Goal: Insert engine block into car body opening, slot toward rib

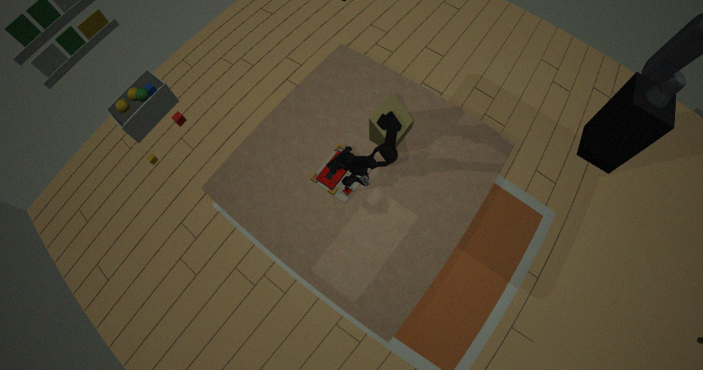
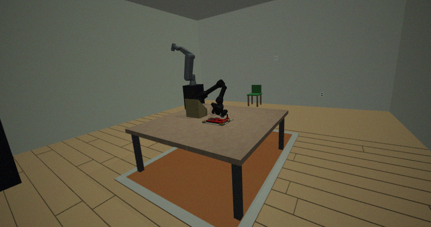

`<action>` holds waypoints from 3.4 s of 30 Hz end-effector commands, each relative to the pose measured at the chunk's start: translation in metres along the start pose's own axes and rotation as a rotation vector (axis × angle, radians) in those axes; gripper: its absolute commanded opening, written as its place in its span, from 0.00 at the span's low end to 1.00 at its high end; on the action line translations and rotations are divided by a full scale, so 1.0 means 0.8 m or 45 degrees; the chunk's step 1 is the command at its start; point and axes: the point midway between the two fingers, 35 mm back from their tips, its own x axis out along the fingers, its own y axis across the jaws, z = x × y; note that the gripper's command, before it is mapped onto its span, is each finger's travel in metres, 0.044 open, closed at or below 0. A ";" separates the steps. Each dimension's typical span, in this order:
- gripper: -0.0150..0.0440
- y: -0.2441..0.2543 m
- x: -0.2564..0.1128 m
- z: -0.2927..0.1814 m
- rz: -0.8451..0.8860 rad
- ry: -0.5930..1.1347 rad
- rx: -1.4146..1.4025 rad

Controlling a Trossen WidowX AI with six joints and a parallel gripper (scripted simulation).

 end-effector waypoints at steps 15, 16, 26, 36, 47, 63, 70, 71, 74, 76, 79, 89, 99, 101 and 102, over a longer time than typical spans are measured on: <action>1.00 0.000 0.000 0.000 0.000 0.001 -0.003; 1.00 0.000 0.000 0.000 0.001 0.002 -0.003; 1.00 -0.001 -0.039 -0.005 0.007 0.028 -0.011; 1.00 -0.002 -0.053 -0.003 0.000 0.020 -0.010; 1.00 -0.002 -0.053 -0.003 0.000 0.020 -0.010; 1.00 0.002 -0.053 0.007 0.052 0.100 0.409; 1.00 0.005 -0.054 0.013 0.064 0.169 0.688; 1.00 0.005 -0.054 0.014 0.064 0.179 0.728; 1.00 0.006 -0.054 0.017 0.061 0.211 0.847; 1.00 0.007 -0.054 0.018 0.056 0.233 0.926; 1.00 0.008 -0.055 0.020 0.046 0.266 1.045; 1.00 0.010 -0.057 0.027 -0.020 0.377 1.440; 1.00 0.011 -0.059 0.033 -0.139 0.474 1.830; 1.00 0.011 -0.060 0.034 -0.169 0.490 1.908; 1.00 0.011 -0.060 0.035 -0.185 0.497 1.946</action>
